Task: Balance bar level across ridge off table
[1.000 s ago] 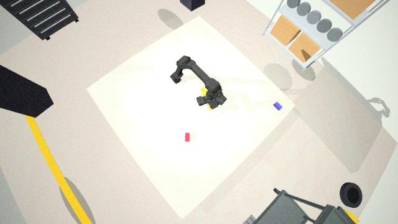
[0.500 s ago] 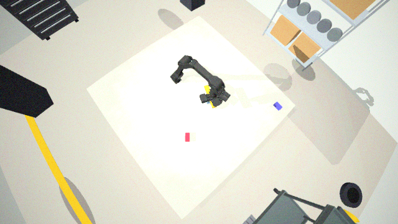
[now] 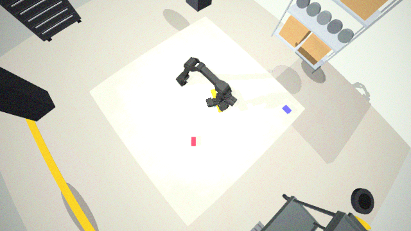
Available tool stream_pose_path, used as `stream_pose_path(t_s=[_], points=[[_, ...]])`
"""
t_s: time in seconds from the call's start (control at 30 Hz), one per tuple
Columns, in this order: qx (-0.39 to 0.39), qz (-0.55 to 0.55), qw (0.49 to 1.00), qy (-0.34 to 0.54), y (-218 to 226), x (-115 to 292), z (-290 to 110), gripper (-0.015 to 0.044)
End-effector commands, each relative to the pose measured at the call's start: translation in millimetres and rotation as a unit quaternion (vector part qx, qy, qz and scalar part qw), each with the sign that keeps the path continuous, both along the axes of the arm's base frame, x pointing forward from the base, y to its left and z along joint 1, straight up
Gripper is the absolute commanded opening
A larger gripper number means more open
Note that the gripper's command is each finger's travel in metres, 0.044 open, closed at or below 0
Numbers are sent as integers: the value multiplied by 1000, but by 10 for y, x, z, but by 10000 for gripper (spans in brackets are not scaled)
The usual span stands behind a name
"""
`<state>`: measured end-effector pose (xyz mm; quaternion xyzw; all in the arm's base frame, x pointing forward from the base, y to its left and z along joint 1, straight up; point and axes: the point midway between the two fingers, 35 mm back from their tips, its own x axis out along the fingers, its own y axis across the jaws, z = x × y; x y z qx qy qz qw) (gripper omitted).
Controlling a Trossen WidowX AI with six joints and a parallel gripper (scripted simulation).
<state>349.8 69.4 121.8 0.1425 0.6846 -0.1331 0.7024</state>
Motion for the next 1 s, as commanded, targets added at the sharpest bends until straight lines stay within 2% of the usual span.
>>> stream_pose_path(t_s=[0.0, 0.97], points=[[-1, -2, 1000, -1, -9, 1, -62, 0], [-1, -2, 1000, -1, -15, -4, -140, 0]])
